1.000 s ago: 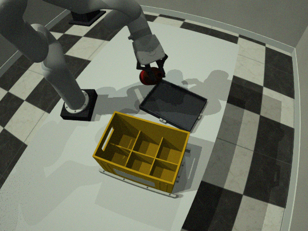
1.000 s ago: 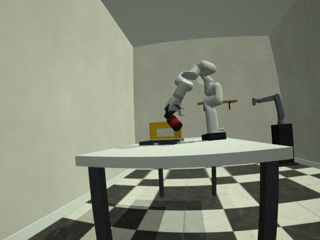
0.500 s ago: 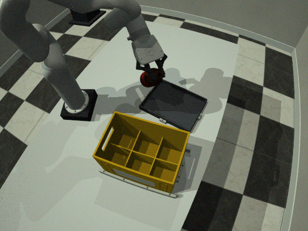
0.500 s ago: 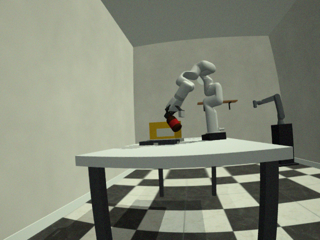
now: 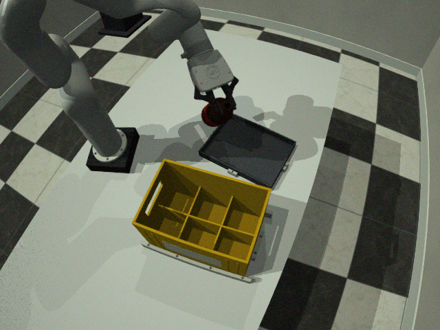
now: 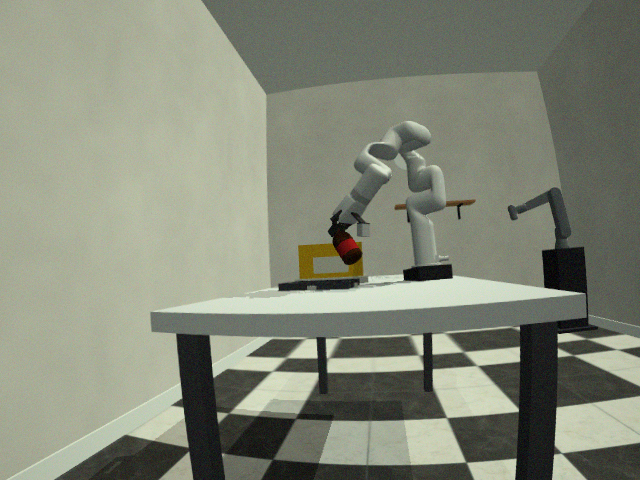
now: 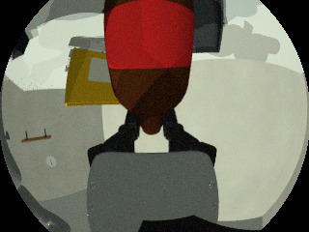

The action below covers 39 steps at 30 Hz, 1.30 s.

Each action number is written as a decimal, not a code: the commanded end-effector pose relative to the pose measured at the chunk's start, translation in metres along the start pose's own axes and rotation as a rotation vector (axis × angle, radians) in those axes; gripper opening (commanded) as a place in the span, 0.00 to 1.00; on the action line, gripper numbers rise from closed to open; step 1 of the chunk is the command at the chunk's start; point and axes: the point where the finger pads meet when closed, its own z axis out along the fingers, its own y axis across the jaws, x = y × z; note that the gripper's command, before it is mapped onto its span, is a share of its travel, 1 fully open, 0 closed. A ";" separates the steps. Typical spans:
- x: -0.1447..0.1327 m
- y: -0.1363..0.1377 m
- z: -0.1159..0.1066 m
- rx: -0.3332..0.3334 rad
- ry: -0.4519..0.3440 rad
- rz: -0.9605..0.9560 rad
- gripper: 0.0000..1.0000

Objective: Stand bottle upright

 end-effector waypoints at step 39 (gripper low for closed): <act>0.000 0.000 0.000 0.004 -0.086 0.001 0.00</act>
